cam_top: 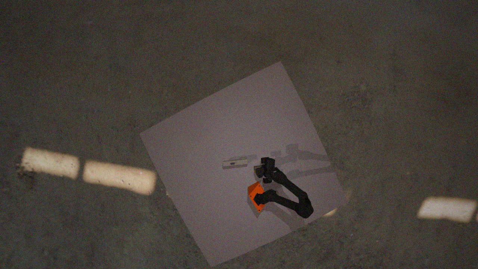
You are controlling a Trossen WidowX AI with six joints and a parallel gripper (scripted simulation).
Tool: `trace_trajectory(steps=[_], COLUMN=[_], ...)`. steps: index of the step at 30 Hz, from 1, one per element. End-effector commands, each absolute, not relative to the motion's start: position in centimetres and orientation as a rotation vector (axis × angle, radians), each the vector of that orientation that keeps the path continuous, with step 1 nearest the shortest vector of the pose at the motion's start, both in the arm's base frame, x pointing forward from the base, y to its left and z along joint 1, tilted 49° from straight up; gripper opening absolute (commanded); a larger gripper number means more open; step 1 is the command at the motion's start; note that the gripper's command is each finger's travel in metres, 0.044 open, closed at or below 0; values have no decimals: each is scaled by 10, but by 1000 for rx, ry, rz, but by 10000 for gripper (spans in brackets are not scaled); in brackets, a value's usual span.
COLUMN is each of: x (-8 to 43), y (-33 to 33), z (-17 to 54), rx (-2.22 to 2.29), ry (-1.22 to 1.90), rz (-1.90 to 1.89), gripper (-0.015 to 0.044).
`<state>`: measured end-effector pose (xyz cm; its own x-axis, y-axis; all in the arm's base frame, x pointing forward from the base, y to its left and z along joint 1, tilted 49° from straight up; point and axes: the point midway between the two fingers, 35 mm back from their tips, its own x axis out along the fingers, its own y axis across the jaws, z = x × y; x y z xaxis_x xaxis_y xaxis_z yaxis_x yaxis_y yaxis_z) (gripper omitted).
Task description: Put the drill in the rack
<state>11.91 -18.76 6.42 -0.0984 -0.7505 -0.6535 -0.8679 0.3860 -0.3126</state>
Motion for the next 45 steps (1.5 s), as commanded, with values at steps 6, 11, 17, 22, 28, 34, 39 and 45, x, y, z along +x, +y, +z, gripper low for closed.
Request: trace_trajectory(steps=[6, 11, 17, 22, 28, 34, 39, 45], x=[120, 120, 120, 120, 119, 119, 119, 121], y=[-187, -187, -187, -187, -188, -188, -188, -173], z=[64, 64, 64, 64, 64, 64, 64, 75], rx=[-1396, -1396, -1396, -1396, -1397, -1397, -1397, -1395], ry=[1871, 1871, 1871, 1871, 1876, 1876, 1876, 1872], rz=[198, 198, 198, 198, 193, 193, 193, 198], gripper=[0, 0, 0, 0, 105, 262, 394, 440])
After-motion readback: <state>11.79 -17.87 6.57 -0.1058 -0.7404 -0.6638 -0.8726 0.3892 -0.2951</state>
